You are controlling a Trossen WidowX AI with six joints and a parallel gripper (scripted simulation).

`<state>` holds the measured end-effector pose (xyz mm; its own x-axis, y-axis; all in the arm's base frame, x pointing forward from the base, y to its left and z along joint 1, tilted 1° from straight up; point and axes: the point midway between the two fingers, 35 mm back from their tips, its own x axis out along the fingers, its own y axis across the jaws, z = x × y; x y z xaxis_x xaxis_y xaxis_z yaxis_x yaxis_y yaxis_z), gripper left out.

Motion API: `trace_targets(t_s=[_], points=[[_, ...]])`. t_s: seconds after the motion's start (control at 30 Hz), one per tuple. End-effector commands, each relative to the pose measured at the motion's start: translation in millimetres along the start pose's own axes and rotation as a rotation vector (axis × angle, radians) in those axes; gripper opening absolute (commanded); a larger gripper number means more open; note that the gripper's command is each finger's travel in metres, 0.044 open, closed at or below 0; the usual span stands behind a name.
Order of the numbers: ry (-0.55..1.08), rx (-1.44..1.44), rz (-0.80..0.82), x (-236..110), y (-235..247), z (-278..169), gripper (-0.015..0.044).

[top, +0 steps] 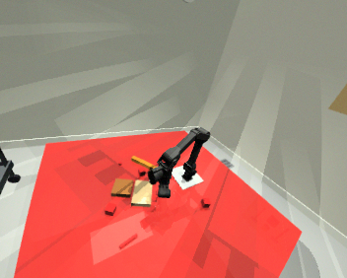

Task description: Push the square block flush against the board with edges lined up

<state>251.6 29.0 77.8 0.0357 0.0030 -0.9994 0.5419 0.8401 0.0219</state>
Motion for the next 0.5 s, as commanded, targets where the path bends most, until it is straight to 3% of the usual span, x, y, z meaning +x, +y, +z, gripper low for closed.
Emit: trace_targets(t_s=[0.0, 0.37, 0.47], points=[[-0.014, 0.006, 0.007, -19.0, -0.2, 0.3, 0.0], [-0.017, 0.008, 0.004, -19.4, -22.9, 26.0, 0.0], [-0.017, 0.008, 0.004, 1.3, -22.1, 27.5, 0.0]])
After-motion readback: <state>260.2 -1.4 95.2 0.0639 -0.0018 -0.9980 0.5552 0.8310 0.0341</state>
